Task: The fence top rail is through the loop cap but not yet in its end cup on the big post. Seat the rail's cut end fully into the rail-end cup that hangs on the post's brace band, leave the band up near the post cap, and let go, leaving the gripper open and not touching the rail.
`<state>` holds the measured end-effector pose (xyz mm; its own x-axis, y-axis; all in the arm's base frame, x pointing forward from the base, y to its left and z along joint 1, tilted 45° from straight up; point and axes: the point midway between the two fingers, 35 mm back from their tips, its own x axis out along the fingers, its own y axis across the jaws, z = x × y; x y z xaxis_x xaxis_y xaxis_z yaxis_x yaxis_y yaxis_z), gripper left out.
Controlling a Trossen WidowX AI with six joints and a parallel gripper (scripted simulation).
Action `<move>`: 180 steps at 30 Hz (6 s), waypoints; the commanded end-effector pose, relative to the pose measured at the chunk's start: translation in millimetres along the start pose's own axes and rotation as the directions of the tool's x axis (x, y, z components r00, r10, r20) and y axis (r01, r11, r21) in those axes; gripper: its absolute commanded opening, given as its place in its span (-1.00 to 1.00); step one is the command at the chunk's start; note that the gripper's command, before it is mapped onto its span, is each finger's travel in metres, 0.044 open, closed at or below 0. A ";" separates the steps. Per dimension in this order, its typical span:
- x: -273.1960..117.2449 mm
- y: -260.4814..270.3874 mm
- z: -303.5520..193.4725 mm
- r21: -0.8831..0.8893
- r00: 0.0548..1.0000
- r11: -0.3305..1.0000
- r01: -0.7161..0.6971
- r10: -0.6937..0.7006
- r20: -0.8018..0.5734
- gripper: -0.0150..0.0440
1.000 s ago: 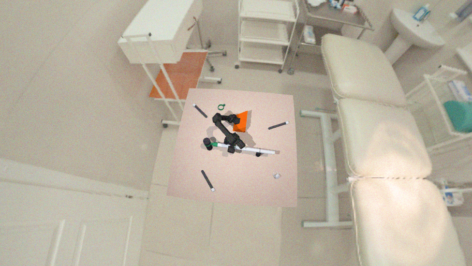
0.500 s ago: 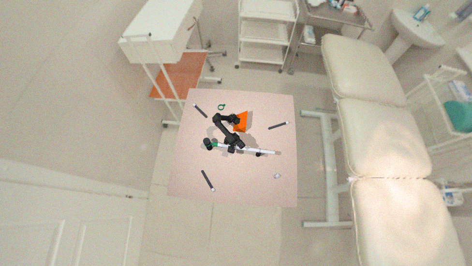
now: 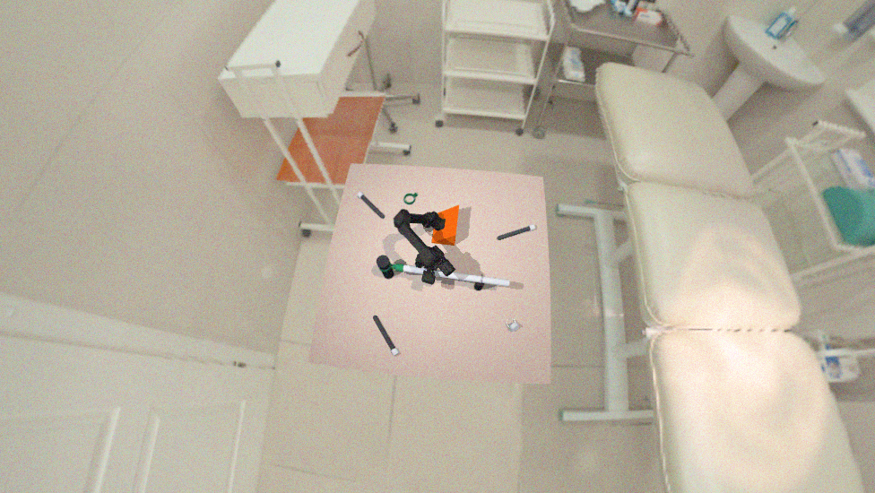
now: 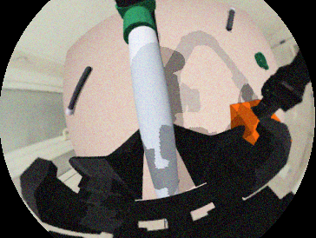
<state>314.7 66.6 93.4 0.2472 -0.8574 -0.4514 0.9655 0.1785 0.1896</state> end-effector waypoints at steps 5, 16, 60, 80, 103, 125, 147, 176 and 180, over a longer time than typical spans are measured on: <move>-0.8 1.3 1.9 -0.002 1.000 1.000 -0.005 0.005 0.004 -0.49; -1.2 2.2 2.9 -0.005 1.000 1.000 -0.006 0.006 0.006 -0.49; -0.8 2.3 3.9 -0.009 1.000 1.000 0.003 -0.003 0.002 -0.49; -0.5 2.1 8.9 -0.009 1.000 1.000 0.003 -0.003 0.002 -0.49; 0.3 3.1 16.6 -0.010 1.000 1.000 0.003 -0.003 0.003 -0.49; 2.4 3.5 23.7 -0.010 1.000 1.000 0.004 -0.003 0.003 -0.49; 5.0 4.2 30.9 -0.010 1.000 1.000 0.003 -0.003 0.003 -0.49; 7.6 2.8 32.4 -0.011 1.000 1.000 0.016 -0.016 -0.003 -0.14; 7.6 2.8 32.4 -0.011 1.000 1.000 0.016 -0.016 -0.003 0.22</move>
<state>316.4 44.4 118.4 0.2288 -0.8586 -0.4587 0.9710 0.1678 0.1702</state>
